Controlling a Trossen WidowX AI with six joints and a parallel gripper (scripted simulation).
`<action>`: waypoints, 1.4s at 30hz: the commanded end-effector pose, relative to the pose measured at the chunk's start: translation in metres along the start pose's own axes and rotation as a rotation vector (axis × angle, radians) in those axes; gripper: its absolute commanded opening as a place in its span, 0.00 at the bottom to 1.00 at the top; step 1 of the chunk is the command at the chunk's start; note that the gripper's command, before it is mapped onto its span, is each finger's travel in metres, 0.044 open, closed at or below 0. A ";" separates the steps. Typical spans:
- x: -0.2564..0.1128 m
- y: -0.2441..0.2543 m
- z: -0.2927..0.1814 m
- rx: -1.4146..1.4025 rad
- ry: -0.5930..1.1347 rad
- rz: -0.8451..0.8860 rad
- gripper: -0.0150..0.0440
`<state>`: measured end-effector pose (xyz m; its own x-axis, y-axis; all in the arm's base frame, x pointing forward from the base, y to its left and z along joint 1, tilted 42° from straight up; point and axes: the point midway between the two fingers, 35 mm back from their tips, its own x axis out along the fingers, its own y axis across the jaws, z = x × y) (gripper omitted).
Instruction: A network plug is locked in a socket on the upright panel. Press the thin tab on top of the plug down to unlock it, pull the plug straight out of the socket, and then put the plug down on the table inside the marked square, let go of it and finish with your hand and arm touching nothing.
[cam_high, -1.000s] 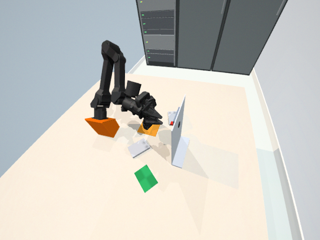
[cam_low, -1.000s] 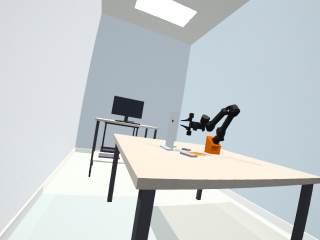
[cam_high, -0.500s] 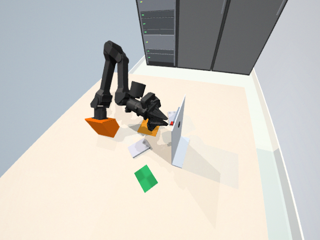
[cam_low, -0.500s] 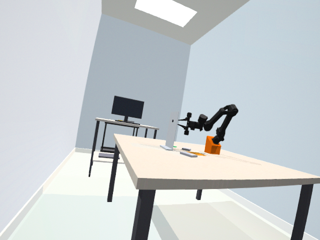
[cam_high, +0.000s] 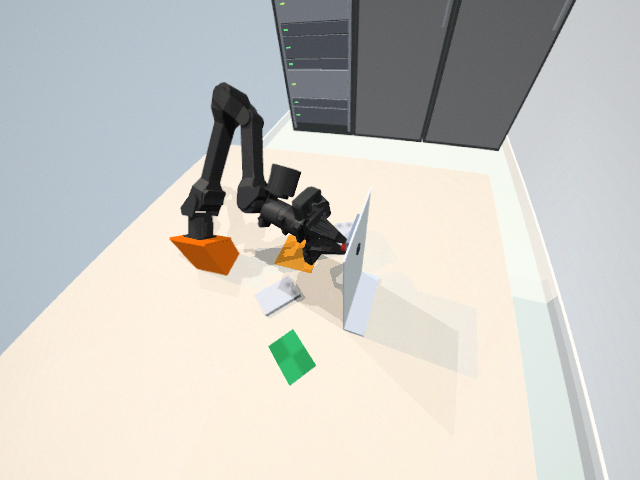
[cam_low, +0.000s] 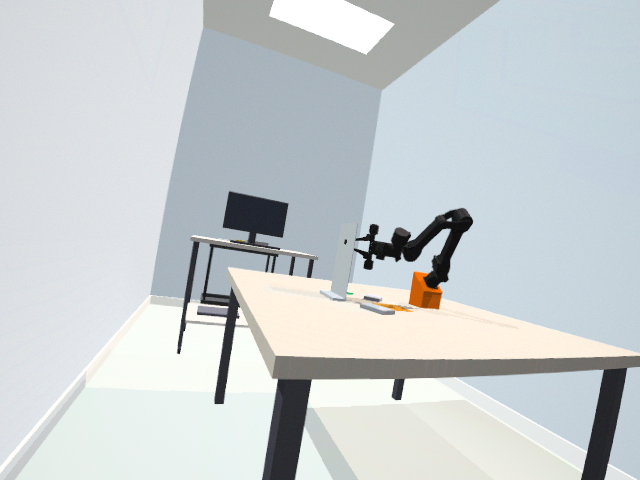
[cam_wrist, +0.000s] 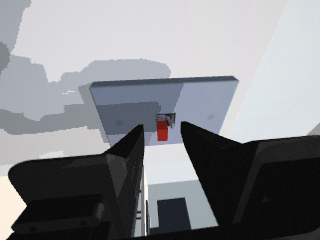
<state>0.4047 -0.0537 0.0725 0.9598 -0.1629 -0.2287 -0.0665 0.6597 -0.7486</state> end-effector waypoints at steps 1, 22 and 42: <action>0.004 -0.001 0.001 0.005 0.000 -0.004 0.51; 0.004 -0.001 0.001 0.005 0.000 -0.004 0.27; -0.004 -0.001 0.000 0.005 0.000 -0.004 0.25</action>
<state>0.4041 -0.0541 0.0743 0.9604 -0.1655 -0.2240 -0.0611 0.6596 -0.7491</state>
